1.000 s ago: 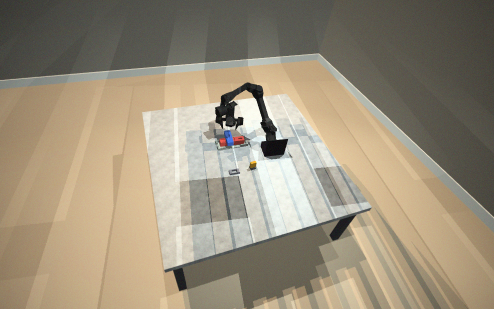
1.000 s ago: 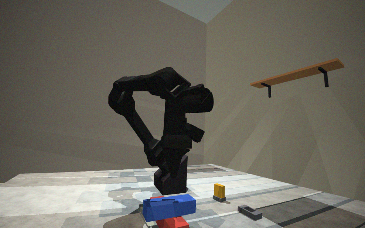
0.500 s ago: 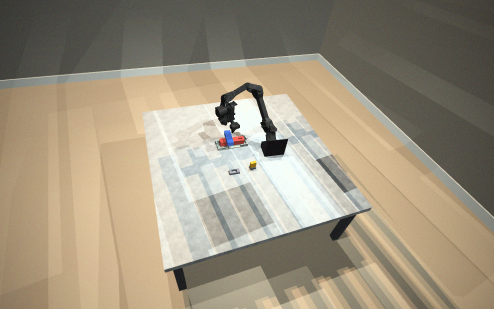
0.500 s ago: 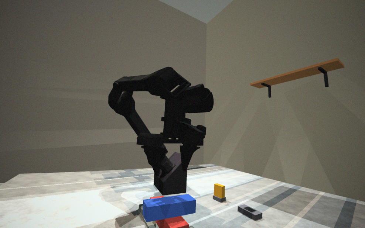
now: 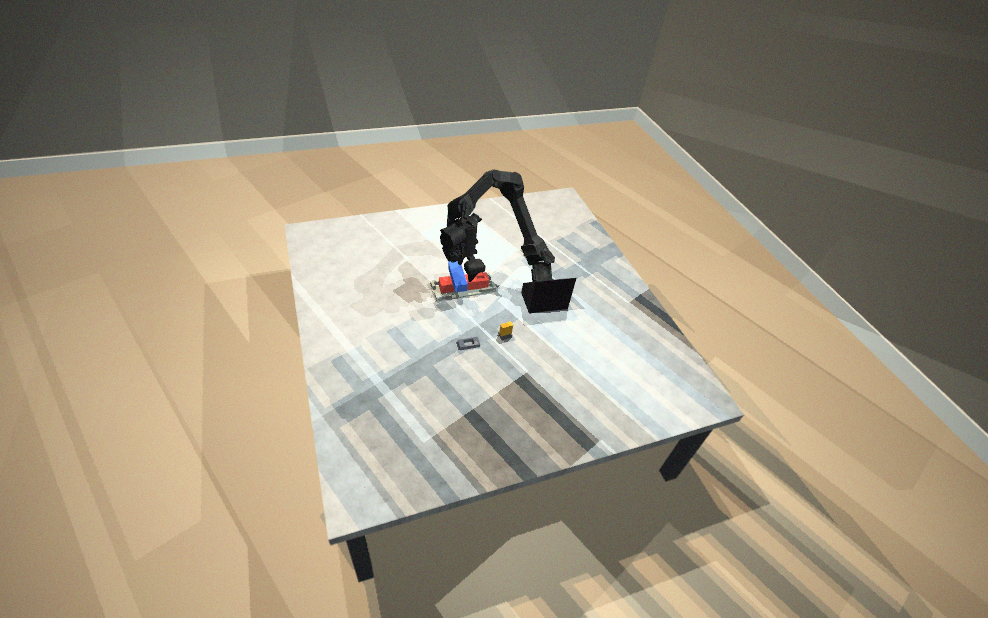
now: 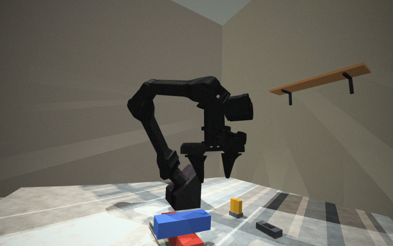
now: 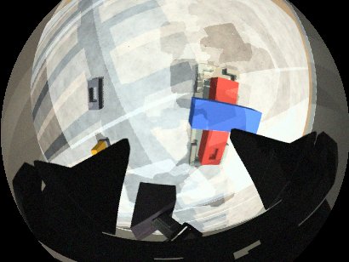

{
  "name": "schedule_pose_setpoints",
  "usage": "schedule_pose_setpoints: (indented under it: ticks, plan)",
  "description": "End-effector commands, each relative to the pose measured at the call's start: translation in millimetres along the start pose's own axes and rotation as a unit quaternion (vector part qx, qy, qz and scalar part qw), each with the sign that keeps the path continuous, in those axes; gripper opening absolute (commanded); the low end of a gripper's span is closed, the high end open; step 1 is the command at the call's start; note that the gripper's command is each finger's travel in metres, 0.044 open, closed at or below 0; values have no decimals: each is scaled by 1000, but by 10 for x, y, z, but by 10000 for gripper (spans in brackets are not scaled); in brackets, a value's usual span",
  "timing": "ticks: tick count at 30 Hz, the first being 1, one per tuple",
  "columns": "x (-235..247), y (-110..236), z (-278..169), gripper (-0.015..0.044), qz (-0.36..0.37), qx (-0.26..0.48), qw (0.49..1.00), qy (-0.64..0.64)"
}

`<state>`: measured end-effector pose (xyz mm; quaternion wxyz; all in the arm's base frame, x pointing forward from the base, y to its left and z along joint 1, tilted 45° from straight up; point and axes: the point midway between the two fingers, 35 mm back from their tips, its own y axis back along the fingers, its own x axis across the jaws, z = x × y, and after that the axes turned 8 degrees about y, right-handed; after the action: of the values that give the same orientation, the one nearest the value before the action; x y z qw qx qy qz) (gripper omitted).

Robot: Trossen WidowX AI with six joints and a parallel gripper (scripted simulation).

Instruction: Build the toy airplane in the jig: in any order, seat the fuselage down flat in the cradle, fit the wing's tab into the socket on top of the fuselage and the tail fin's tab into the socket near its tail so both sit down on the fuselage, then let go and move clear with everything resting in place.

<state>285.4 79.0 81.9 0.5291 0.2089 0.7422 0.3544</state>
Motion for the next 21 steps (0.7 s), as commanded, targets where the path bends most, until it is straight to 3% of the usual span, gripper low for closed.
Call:
schedule_pose_setpoints:
  ticks: [1,9,16,21]
  plan:
    - [662,-1,-58,440,4,2,1000,12]
    - [1939,-163,-566,440,-13,13,1000,6]
    - [1963,-194,-581,440,-14,14,1000,6]
    - [1943,-719,-594,440,-15,13,1000,5]
